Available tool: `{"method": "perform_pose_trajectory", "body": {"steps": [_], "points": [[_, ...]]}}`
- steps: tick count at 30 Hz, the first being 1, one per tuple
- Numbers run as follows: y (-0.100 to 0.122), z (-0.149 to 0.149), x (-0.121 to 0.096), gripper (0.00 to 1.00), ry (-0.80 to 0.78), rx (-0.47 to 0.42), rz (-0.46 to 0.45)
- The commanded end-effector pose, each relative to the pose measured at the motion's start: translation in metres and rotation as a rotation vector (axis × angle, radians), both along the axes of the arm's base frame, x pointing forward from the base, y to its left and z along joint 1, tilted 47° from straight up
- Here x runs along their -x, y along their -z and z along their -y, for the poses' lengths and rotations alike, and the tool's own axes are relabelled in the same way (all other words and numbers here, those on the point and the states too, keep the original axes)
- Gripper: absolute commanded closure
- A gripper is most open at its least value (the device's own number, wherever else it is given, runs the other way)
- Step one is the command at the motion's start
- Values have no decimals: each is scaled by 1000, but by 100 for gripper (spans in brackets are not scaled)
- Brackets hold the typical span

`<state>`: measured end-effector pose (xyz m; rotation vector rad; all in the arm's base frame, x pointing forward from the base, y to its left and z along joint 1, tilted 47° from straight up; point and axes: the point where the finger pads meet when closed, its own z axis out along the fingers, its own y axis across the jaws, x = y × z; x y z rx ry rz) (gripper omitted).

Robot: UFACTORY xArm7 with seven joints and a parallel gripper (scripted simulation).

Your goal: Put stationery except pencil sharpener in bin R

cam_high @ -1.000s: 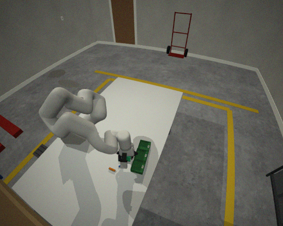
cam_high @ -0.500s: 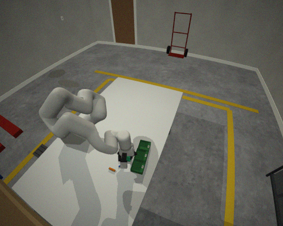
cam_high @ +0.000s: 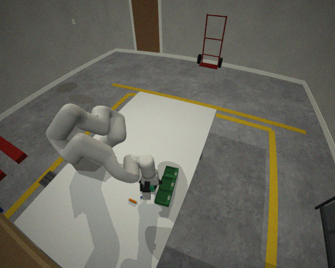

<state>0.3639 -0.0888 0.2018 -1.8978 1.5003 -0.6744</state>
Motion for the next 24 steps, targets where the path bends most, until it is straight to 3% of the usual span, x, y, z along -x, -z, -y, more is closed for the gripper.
{"method": "perform_pose_trajectory", "body": {"steps": [1, 11, 24], "points": [[-1, 1, 0, 100, 1, 1, 1], [-1, 1, 0, 100, 1, 1, 1], [-25, 6, 26, 100, 1, 1, 1]]}}
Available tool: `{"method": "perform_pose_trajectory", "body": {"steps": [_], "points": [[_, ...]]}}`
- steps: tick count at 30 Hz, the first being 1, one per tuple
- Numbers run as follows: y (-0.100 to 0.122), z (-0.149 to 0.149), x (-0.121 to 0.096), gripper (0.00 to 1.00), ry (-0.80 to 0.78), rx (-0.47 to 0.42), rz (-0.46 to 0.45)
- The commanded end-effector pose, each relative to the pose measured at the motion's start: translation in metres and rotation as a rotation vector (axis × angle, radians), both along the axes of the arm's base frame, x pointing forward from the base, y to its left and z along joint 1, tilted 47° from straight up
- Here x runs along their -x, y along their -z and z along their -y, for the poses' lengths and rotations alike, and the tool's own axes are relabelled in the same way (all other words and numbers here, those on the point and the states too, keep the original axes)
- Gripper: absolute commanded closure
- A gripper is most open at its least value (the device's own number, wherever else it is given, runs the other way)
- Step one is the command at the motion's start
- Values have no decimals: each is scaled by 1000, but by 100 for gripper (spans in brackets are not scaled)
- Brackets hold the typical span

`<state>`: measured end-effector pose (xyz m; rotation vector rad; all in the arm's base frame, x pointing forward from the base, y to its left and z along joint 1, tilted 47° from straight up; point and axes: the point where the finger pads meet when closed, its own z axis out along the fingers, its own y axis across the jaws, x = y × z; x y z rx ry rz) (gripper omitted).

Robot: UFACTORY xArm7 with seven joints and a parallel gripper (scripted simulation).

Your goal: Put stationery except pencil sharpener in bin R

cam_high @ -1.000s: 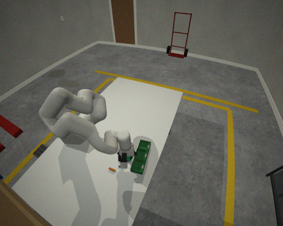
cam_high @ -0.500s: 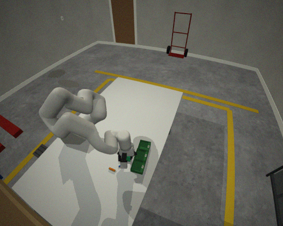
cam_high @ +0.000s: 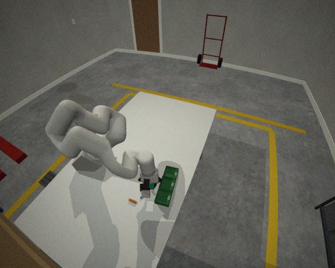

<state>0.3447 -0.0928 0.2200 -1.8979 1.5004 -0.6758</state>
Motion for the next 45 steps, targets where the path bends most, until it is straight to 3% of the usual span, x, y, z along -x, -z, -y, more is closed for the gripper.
{"method": "perform_pose_trajectory", "body": {"steps": [1, 7, 27, 31, 45], "points": [[-10, 3, 9, 100, 1, 0, 1], [-23, 6, 24, 100, 1, 0, 1], [-28, 7, 29, 100, 1, 0, 1], [-34, 14, 21, 100, 1, 0, 1], [-79, 61, -31, 100, -360, 397, 91]]}}
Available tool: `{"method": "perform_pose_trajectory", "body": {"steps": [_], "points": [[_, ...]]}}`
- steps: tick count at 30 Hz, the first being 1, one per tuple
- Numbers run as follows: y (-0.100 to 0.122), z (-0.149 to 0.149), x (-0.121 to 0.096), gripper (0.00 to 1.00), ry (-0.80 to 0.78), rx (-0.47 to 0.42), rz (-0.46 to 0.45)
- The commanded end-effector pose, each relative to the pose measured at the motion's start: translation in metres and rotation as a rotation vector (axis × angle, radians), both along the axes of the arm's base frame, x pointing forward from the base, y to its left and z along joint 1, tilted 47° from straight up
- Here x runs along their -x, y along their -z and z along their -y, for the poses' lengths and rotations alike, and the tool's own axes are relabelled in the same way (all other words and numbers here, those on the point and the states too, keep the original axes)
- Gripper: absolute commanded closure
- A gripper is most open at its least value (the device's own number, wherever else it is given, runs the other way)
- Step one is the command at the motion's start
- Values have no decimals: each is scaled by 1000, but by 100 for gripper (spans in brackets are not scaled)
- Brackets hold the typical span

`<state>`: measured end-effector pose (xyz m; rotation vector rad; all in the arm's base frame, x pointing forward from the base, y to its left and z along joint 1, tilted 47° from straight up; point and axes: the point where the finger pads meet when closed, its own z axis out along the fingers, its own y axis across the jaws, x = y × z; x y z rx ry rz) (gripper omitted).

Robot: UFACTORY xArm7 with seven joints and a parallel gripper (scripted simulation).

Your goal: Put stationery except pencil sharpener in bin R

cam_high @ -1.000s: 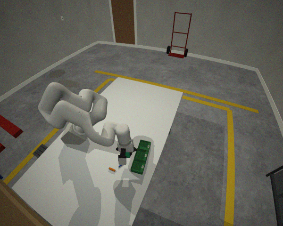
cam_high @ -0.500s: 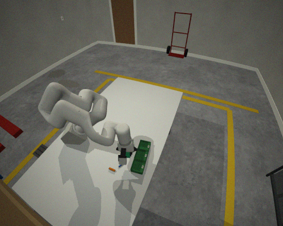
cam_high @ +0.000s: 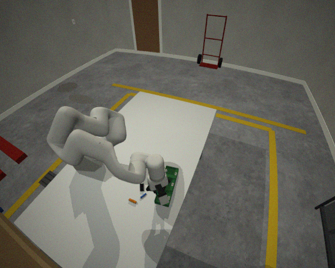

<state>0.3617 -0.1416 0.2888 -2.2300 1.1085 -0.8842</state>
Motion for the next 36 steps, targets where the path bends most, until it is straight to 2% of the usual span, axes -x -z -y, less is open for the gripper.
{"method": "perform_pose_trajectory", "body": {"steps": [1, 3, 4, 7, 18, 20, 21, 22, 25, 36], "points": [[-11, 12, -15, 100, -109, 110, 18], [-11, 12, -15, 100, -109, 110, 18], [-11, 12, -15, 100, -179, 186, 32], [-11, 12, -15, 100, -221, 235, 43], [-11, 12, -15, 100, -490, 526, 95], [-11, 12, -15, 100, -490, 526, 95], [-11, 12, -14, 100, -563, 599, 110], [-11, 12, -14, 100, -579, 614, 113], [-11, 12, -15, 100, -615, 646, 120], [-11, 13, -14, 100, -614, 646, 120]]}}
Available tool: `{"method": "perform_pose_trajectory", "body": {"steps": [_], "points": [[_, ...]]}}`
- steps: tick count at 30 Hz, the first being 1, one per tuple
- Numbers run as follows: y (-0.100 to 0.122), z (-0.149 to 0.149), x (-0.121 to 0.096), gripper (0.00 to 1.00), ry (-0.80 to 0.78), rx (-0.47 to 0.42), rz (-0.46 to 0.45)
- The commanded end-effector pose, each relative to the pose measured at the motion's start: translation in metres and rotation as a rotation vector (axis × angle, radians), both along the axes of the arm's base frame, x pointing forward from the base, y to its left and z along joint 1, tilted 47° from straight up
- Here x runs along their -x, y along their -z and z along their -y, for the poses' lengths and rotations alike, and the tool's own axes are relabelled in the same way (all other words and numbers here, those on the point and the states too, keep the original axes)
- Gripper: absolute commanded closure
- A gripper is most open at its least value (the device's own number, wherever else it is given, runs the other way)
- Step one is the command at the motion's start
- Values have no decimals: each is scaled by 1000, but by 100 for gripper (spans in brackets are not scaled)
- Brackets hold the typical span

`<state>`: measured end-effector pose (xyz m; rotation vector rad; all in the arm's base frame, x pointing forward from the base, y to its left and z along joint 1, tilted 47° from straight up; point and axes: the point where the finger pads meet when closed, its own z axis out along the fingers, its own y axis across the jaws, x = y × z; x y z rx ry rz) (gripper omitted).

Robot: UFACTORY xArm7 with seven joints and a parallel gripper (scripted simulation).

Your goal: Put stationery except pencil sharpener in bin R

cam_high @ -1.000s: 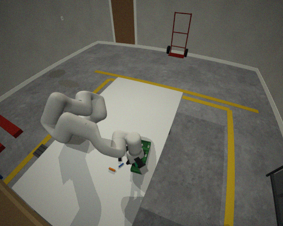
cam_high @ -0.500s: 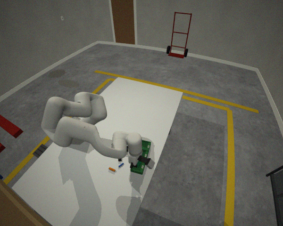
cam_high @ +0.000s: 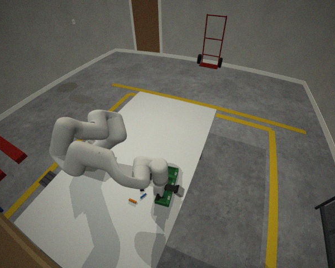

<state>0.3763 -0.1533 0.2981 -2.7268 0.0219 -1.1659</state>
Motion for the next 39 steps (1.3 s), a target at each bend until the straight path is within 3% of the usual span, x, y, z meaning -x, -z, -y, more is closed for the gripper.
{"method": "perform_pose_trajectory", "body": {"steps": [1, 39], "points": [[-1, 1, 0, 100, 2, 1, 2], [33, -7, -37, 100, 1, 1, 2]]}}
